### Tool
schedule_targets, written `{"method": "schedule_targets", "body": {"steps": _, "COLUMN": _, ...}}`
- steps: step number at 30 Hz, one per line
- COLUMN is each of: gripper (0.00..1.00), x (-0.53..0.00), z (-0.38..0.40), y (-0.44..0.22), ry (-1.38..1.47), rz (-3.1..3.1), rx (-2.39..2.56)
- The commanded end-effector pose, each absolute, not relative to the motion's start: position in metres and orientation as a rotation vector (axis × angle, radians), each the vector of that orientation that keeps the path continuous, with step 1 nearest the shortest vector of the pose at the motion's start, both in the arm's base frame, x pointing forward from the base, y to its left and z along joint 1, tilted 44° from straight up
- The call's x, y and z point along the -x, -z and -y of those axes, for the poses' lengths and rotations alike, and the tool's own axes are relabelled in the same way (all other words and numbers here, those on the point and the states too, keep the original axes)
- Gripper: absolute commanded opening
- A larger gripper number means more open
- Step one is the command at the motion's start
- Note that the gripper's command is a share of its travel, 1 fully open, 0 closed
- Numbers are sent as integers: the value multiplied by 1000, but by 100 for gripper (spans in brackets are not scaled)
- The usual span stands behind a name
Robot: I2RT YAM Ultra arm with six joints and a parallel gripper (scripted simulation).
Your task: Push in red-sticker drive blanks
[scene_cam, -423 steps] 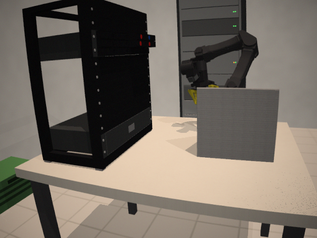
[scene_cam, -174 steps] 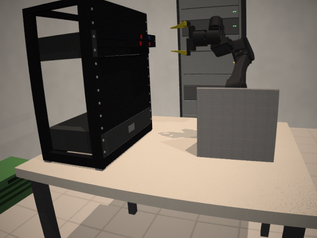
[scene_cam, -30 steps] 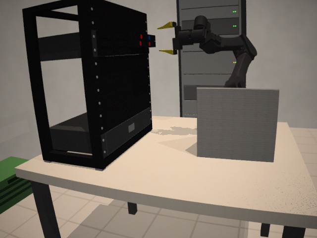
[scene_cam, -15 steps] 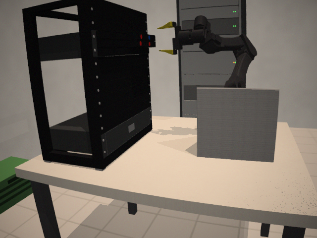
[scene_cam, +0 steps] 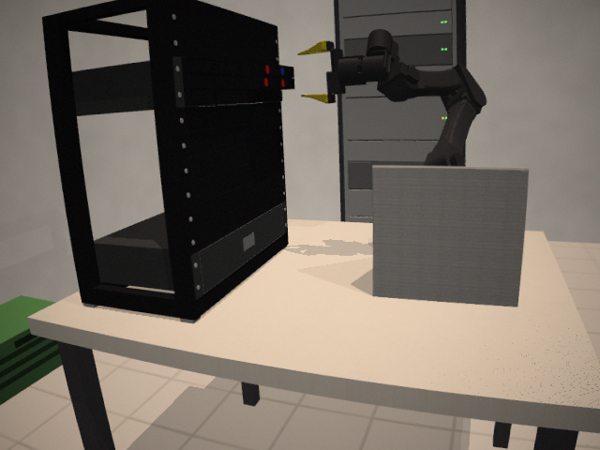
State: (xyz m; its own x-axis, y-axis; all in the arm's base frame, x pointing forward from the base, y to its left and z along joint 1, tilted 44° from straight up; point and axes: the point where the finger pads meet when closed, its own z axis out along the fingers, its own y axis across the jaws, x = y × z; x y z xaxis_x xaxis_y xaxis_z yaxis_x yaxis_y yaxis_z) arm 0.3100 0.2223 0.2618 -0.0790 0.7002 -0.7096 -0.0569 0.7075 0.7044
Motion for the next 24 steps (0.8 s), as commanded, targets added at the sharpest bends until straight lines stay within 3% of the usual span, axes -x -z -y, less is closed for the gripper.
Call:
{"method": "schedule_targets", "body": {"steps": 1, "gripper": 100, "x": -308, "z": -231, "y": -289, "ry": -757, "rz": -1496, "rx": -548}}
{"method": "schedule_targets", "body": {"steps": 21, "gripper": 100, "x": -308, "z": -231, "y": -289, "ry": -757, "rz": -1496, "rx": -548}}
{"method": "schedule_targets", "body": {"steps": 22, "gripper": 0, "x": -308, "z": -231, "y": -289, "ry": -757, "rz": -1496, "rx": -548}}
{"method": "schedule_targets", "body": {"steps": 24, "gripper": 0, "x": -308, "z": -231, "y": -289, "ry": -757, "rz": -1496, "rx": -548}}
